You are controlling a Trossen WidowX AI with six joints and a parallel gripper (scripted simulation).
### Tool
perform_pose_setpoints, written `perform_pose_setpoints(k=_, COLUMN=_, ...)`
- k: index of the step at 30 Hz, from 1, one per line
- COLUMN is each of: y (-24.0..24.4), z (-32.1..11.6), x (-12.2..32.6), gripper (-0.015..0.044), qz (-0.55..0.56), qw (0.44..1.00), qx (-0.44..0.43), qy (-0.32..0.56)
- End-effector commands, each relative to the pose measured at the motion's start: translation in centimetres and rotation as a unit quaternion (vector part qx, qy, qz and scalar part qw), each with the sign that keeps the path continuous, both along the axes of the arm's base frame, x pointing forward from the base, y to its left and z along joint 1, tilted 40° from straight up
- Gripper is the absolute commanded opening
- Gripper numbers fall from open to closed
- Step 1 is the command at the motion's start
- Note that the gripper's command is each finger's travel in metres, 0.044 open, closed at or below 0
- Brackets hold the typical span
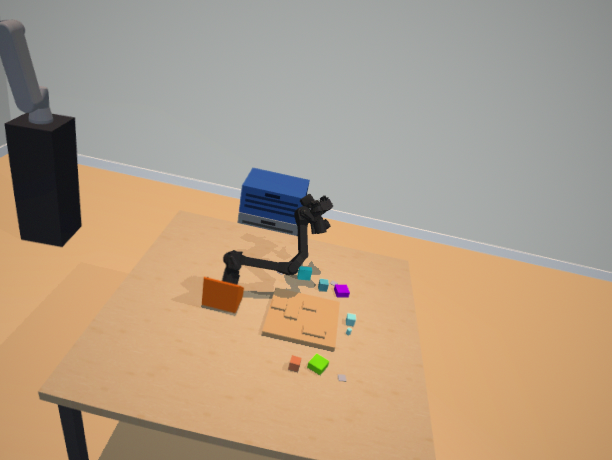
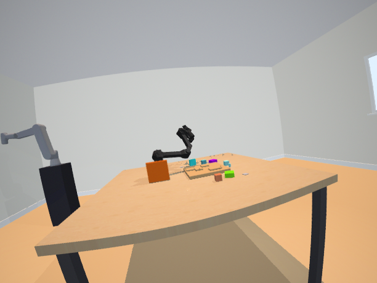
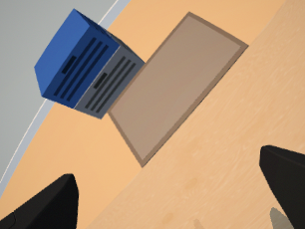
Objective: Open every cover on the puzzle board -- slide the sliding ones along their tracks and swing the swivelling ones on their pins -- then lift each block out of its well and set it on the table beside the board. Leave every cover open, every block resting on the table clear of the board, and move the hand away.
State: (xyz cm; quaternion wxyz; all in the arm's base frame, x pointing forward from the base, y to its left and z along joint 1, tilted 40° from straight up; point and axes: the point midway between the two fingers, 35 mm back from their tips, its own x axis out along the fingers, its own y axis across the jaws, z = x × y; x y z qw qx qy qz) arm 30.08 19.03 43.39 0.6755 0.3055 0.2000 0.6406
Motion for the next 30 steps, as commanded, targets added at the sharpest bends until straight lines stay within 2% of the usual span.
perform_pose_setpoints(k=1, y=0.0, z=0.0, x=0.0, gripper=0.0374, qz=0.000, qw=1.000, qx=0.000, qy=-0.001)
perform_pose_setpoints(k=15, y=2.2, z=3.4, x=-3.3, gripper=0.0006, qz=0.018, qw=0.998, qx=0.035, qy=-0.050)
perform_pose_setpoints(k=30, y=3.6, z=7.4, x=-8.2, gripper=0.0000, qz=0.047, qw=0.990, qx=0.088, qy=-0.099)
